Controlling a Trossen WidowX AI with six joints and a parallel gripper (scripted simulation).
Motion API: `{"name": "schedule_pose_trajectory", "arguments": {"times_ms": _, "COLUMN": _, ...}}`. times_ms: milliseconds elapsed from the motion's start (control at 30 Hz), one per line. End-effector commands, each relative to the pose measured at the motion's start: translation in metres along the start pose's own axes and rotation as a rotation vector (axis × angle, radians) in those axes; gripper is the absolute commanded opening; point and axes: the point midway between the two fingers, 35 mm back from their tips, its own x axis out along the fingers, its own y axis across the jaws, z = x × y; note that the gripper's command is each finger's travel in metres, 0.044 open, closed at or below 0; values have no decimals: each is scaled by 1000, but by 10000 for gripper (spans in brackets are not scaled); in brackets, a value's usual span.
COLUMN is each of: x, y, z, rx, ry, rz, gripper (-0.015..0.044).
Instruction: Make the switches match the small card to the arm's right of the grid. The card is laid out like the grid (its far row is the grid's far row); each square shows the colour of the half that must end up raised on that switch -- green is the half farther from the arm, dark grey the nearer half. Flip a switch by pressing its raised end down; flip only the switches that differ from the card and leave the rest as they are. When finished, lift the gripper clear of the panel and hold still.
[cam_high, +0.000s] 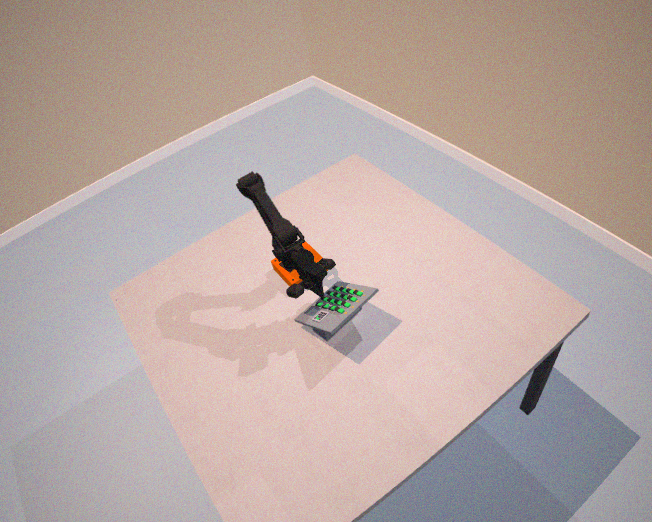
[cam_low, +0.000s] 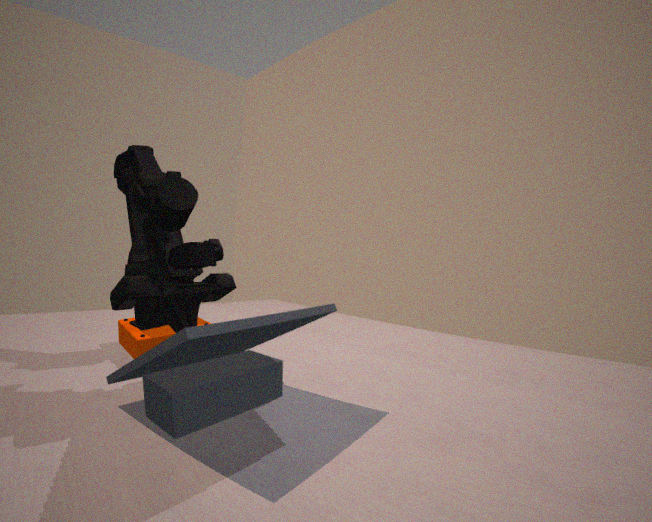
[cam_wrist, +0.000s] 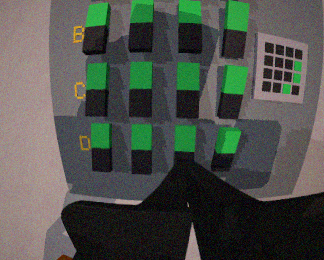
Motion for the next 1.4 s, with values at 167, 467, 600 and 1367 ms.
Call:
{"name": "schedule_pose_trajectory", "arguments": {"times_ms": 167, "x": 2, "y": 0, "z": -1, "rx": 5, "ry": 3, "rz": -1, "gripper": 0}}
{"name": "schedule_pose_trajectory", "arguments": {"times_ms": 467, "x": 3, "y": 0, "z": -1, "rx": 5, "ry": 3, "rz": -1, "gripper": 0}}
{"name": "schedule_pose_trajectory", "arguments": {"times_ms": 600, "x": -15, "y": -1, "z": 3, "rx": 1, "ry": 8, "rz": -1, "gripper": 0}}
{"name": "schedule_pose_trajectory", "arguments": {"times_ms": 1367, "x": -34, "y": -30, "z": 21, "rx": 3, "ry": 49, "rz": -3, "gripper": 0}}
